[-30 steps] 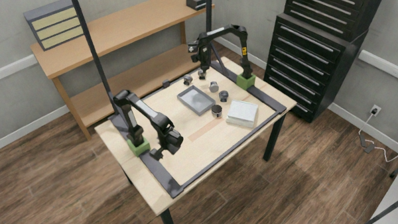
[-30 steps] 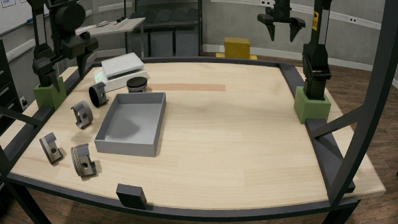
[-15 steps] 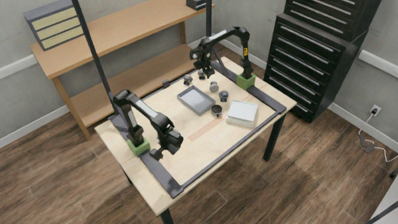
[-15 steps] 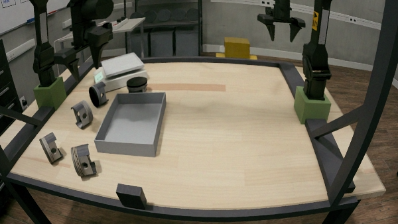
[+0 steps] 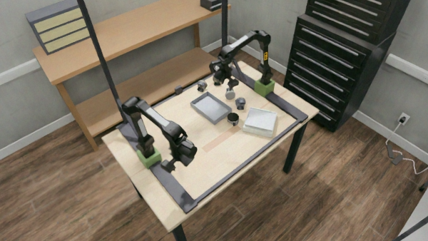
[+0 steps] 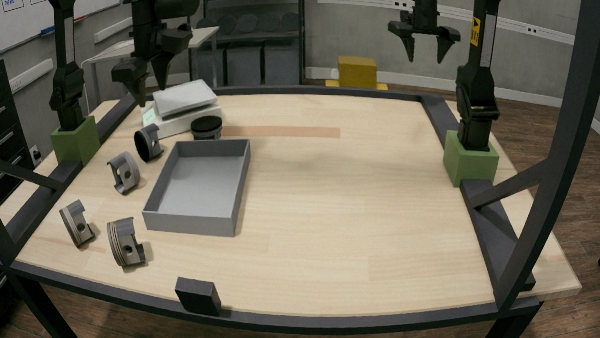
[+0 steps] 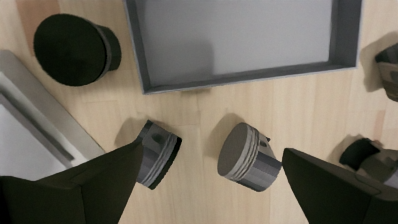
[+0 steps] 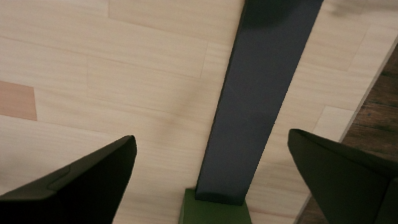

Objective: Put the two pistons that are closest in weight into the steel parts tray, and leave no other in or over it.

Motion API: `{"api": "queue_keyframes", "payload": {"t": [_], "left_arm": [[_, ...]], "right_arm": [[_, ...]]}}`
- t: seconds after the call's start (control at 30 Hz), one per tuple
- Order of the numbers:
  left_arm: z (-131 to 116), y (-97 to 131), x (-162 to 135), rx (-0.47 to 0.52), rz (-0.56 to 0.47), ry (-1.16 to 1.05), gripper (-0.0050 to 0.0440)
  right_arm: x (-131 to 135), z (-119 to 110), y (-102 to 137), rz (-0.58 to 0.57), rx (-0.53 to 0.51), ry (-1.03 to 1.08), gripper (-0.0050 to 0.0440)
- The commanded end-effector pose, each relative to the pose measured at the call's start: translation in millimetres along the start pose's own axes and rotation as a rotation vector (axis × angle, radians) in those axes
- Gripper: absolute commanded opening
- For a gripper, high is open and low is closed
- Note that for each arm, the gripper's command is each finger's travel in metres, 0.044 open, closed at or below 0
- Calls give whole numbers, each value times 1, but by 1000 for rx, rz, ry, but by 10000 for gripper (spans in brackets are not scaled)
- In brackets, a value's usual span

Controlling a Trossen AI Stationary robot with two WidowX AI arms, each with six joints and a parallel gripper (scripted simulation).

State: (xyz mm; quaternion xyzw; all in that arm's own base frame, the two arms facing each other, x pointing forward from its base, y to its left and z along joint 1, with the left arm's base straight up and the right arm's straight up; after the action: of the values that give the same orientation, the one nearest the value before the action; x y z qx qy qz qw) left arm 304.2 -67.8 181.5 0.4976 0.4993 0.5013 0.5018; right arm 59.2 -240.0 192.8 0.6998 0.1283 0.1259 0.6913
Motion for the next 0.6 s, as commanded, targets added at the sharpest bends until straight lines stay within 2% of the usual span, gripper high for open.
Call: {"api": "queue_keyframes", "payload": {"t": [0.0, 0.33, 0.4, 0.57], "left_arm": [[1, 8, 19, -32, -8, 44, 378], [0, 8, 69, -30, -3, 215, 378], [0, 8, 69, -30, -3, 215, 378], [-3, 7, 93, -28, -2, 300, 378]], "right_arm": [[1, 3, 8, -1, -33, 6, 400], [1, 3, 8, -1, -33, 6, 400], [1, 3, 8, -1, -33, 6, 400], [1, 3, 8, -1, -33, 6, 400]]}}
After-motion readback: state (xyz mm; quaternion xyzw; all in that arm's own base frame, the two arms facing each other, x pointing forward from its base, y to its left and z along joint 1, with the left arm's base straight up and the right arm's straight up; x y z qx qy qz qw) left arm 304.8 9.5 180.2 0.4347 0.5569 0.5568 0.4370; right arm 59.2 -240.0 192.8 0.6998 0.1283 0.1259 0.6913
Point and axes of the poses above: on each arm, the point midway between the two fingers, 35 mm back from their tips, its own y axis back along the fingers, its own x axis across the jaws, z = x × y, the point moved 7 cm from there along y, back along the fingers, and after that the axes turned 7 degrees about y, right-handed, at the moved point
